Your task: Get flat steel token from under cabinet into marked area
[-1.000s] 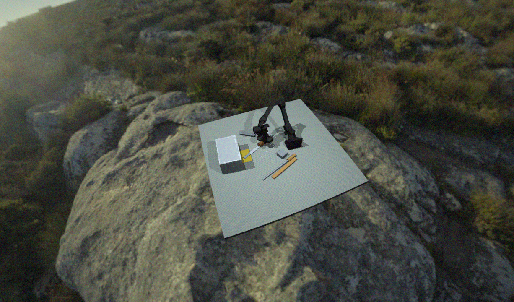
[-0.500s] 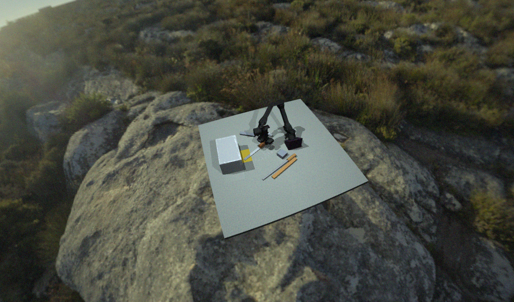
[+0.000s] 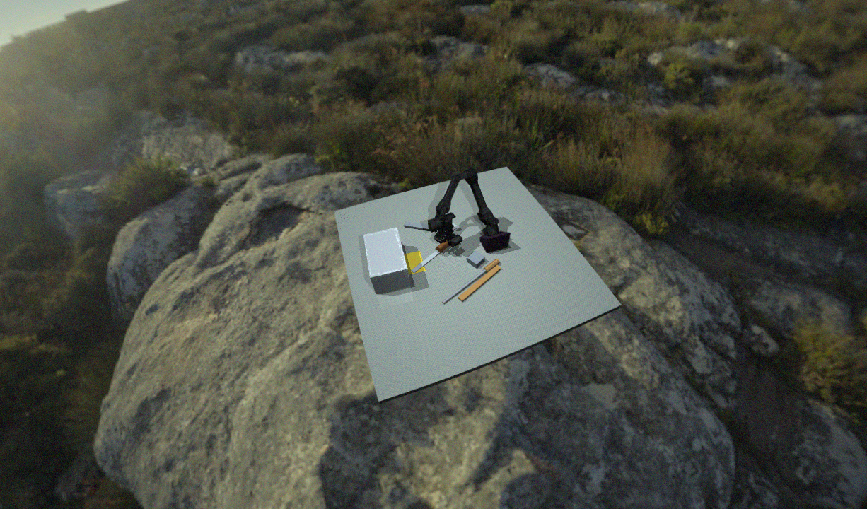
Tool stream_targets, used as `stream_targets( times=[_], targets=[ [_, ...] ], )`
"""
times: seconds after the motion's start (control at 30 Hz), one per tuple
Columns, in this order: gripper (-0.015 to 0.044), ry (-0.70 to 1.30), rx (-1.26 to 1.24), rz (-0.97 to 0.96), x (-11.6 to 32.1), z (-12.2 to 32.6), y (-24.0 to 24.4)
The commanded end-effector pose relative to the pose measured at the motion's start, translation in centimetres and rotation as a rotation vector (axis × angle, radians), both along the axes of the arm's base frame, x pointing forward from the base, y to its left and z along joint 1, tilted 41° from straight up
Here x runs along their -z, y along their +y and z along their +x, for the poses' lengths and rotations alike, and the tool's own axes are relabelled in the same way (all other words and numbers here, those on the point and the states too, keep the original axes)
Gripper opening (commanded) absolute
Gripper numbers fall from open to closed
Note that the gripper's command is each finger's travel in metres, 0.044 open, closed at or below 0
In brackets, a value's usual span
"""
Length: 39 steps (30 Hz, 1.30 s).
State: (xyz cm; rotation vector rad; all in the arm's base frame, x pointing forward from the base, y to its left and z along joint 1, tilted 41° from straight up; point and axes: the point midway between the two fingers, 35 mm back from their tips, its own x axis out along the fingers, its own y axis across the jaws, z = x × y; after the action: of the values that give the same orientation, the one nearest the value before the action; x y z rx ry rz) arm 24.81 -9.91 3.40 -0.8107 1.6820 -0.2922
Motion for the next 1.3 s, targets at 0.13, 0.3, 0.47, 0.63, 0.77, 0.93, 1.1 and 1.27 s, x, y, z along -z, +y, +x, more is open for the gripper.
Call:
stream_targets(
  times=[0.13, 0.3, 0.47, 0.63, 0.77, 0.93, 1.1, 1.27],
  targets=[
    [0.0, -0.001, -0.004, 0.002, 0.7, 0.4, 1.0],
    [0.0, -0.001, -0.004, 0.002, 1.1, 0.6, 1.4],
    [0.0, -0.001, -0.004, 0.003, 1.5, 0.7, 1.9],
    [0.0, -0.001, -0.004, 0.003, 1.9, 0.9, 2.3],
    [0.0, -0.001, -0.004, 0.003, 2.2, 0.9, 2.6],
    [0.0, -0.001, -0.004, 0.003, 2.4, 1.0, 2.9],
    [0.0, -0.001, -0.004, 0.004, 2.8, 1.1, 3.3],
    [0.0, -0.001, -0.004, 0.004, 3.2, 1.1, 3.8]
  ],
)
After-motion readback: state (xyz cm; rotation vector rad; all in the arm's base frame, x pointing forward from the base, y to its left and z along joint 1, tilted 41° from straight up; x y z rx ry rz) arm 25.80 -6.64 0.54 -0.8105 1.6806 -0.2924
